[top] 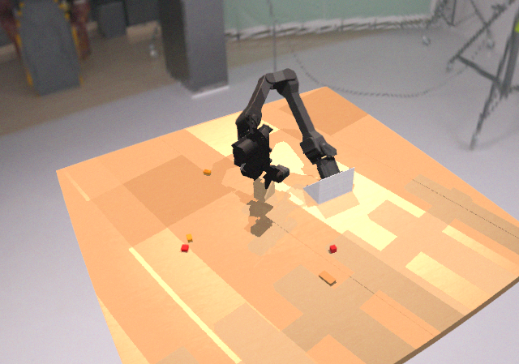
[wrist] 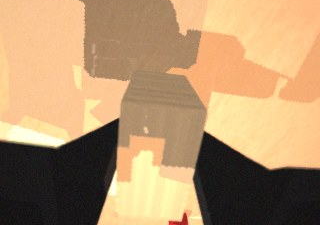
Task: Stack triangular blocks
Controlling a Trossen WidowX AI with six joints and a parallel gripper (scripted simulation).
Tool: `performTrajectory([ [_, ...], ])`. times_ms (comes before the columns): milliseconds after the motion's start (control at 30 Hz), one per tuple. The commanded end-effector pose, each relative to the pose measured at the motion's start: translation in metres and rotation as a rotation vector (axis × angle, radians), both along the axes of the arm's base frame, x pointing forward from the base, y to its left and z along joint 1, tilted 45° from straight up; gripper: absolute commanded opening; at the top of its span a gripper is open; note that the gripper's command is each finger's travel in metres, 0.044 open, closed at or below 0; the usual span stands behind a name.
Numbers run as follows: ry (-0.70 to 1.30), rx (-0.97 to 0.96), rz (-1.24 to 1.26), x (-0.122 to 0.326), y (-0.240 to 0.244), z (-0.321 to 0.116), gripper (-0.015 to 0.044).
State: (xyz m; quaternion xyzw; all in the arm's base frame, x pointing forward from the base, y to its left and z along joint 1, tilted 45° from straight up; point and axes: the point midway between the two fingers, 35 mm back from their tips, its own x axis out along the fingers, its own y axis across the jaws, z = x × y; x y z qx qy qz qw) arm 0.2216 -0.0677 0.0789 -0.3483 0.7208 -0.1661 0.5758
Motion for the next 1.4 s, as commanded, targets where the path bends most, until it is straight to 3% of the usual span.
performTrajectory([
  [0, 0.003, -0.004, 0.004, -0.0015, -0.0025, -0.0015, 0.0],
  [1367, 0.003, -0.003, 0.002, -0.0058, -0.0088, -0.0072, 0.0],
])
